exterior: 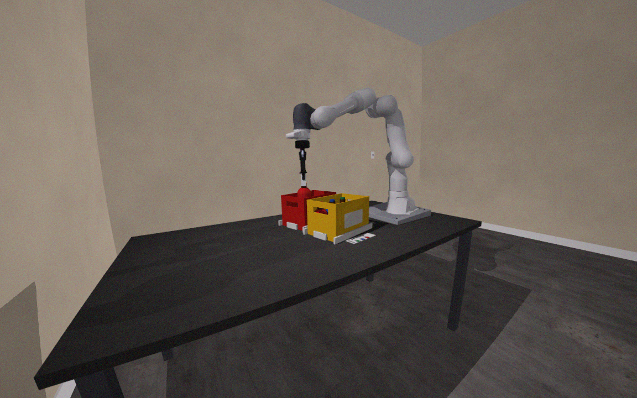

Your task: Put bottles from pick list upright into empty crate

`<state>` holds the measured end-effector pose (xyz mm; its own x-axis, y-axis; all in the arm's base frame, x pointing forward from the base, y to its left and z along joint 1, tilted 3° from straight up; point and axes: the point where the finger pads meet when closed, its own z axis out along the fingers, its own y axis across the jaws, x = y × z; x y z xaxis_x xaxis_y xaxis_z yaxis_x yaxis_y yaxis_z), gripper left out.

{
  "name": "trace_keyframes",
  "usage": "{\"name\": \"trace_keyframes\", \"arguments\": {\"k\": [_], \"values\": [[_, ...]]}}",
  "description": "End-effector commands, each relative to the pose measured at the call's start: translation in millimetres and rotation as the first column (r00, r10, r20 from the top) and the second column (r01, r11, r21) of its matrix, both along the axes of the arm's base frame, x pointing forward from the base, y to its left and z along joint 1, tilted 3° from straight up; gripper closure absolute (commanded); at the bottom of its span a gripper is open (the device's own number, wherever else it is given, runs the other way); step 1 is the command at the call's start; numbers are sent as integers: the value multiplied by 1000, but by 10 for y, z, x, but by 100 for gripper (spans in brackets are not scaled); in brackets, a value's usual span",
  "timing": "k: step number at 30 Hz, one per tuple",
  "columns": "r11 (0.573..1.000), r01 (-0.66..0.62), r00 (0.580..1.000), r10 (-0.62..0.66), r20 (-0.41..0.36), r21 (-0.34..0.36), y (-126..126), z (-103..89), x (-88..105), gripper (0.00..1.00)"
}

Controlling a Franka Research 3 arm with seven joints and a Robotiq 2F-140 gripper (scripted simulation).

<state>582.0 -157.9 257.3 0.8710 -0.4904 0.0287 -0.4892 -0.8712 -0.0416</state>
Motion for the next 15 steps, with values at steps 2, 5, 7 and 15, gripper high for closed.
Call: {"name": "trace_keyframes", "arguments": {"k": [2, 5, 7, 15], "values": [[1000, -1, 1000, 1, 4, -1, -23, 124, -8, 100], [1000, -1, 1000, 1, 4, -1, -24, 174, -11, 100], [1000, -1, 1000, 1, 4, -1, -25, 207, -13, 100], [1000, -1, 1000, 1, 4, -1, -27, 307, -17, 100]]}}
